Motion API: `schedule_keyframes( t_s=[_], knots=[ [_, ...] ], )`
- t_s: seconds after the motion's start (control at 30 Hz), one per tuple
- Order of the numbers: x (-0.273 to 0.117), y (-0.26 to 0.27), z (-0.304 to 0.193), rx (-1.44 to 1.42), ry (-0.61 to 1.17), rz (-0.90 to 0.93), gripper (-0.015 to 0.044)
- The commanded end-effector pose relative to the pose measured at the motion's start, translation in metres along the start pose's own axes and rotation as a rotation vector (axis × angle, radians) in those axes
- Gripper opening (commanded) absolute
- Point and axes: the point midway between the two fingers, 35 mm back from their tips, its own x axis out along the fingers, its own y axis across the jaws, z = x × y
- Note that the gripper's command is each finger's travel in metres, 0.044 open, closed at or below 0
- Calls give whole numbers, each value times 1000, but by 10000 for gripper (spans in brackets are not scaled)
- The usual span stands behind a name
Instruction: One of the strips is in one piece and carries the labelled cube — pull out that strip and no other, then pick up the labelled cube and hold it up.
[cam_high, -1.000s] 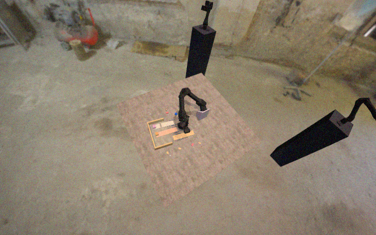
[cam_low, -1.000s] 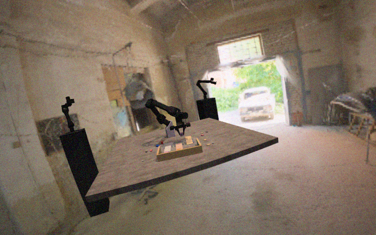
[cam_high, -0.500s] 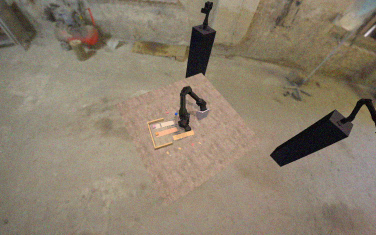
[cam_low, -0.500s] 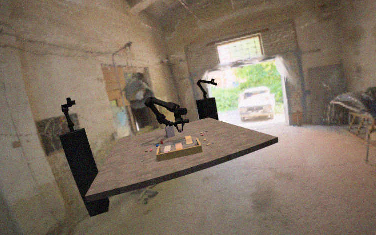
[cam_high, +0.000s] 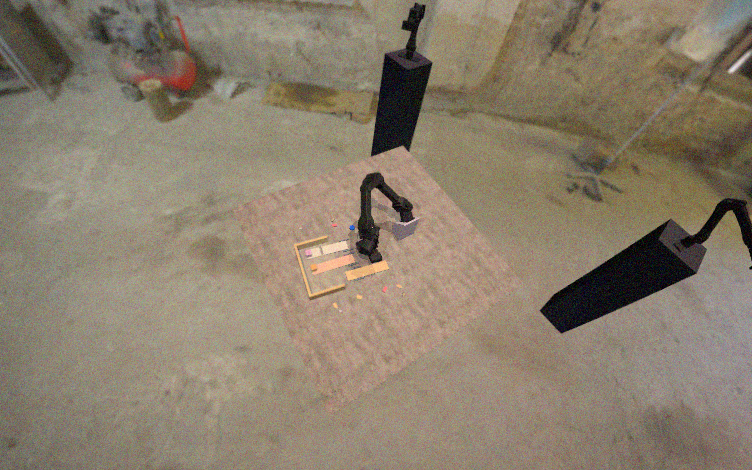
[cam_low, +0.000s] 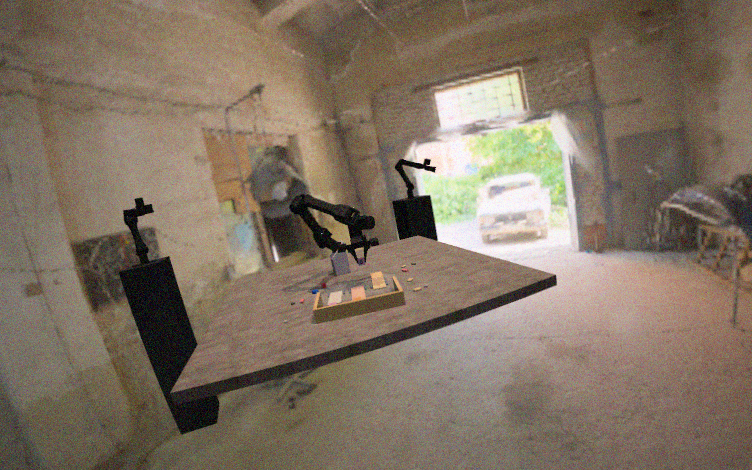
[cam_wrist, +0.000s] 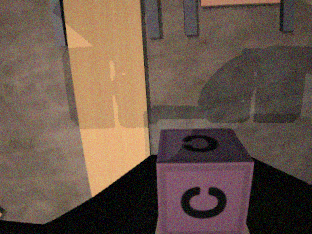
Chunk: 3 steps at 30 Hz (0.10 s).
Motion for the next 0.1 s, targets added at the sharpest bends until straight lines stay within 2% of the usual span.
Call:
schedule_keyframes(
  t_s=[0.0, 0.07],
  knots=[
    [-1, 0, 0, 6, 1, 3, 0],
    [-1, 0, 0, 6, 1, 3, 0]
  ],
)
